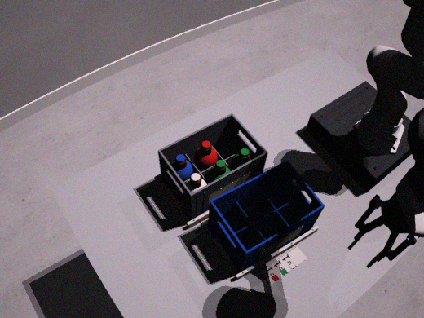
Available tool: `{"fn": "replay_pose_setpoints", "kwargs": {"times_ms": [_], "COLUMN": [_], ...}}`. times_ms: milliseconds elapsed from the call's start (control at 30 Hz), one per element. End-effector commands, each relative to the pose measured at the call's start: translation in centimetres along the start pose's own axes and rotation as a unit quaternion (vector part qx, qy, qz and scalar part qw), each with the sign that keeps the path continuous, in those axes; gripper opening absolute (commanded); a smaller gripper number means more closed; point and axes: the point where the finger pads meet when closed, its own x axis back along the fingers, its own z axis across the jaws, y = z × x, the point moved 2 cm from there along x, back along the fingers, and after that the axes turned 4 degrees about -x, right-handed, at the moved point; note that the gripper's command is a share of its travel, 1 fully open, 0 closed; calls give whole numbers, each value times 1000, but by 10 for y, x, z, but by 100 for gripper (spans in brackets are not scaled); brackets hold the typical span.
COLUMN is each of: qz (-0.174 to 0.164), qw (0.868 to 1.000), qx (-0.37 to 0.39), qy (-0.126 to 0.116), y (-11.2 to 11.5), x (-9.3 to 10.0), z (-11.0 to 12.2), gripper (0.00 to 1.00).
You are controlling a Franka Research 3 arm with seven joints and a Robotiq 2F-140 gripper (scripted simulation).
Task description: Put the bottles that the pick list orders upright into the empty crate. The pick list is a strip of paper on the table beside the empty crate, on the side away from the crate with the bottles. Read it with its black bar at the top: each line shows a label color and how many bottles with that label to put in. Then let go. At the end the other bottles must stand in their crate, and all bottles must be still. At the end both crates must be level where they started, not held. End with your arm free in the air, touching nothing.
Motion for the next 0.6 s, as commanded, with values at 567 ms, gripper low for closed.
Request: {"fn": "replay_pose_setpoints", "kwargs": {"times_ms": [567], "qz": [-38], "qw": [977], "qx": [209], "qy": [-16], "y": [61], "x": [25], "z": [-34], "gripper": [38]}}
